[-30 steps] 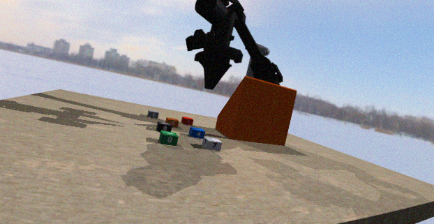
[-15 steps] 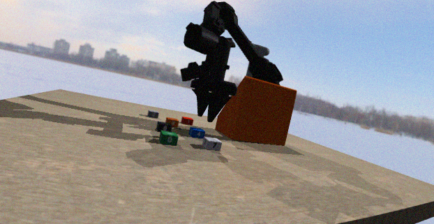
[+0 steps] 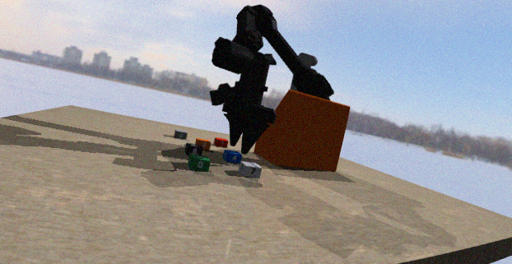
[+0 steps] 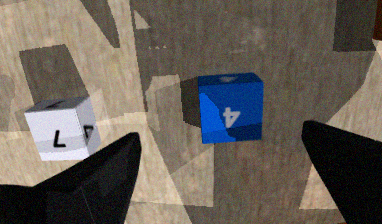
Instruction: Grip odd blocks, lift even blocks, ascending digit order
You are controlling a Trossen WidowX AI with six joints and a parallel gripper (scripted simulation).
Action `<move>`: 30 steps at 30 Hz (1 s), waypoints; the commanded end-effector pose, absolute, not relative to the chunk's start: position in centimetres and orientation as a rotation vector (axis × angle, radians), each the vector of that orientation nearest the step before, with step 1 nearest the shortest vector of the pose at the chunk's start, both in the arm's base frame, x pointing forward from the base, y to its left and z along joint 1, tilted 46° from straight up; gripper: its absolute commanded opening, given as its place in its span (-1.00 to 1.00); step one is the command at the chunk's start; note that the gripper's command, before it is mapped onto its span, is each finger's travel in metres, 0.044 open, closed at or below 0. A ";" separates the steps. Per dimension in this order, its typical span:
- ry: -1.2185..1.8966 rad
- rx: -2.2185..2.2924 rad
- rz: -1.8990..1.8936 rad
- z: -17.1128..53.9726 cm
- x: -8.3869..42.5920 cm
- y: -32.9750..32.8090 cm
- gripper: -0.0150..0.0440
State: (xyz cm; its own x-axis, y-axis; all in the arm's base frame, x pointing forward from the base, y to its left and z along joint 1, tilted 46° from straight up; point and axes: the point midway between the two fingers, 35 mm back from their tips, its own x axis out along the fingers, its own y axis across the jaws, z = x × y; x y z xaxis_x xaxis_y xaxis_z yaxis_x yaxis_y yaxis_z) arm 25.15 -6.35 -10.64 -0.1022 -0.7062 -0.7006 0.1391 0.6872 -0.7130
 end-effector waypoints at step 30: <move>1.527 -0.499 -0.764 -11.9 24.5 -7.8 -0.08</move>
State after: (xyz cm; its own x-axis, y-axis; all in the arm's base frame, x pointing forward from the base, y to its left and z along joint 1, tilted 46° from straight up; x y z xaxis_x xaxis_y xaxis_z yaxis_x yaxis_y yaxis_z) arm 24.54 -7.70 -11.89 -0.1116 -0.7088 -0.6965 0.1333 0.6839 -0.7173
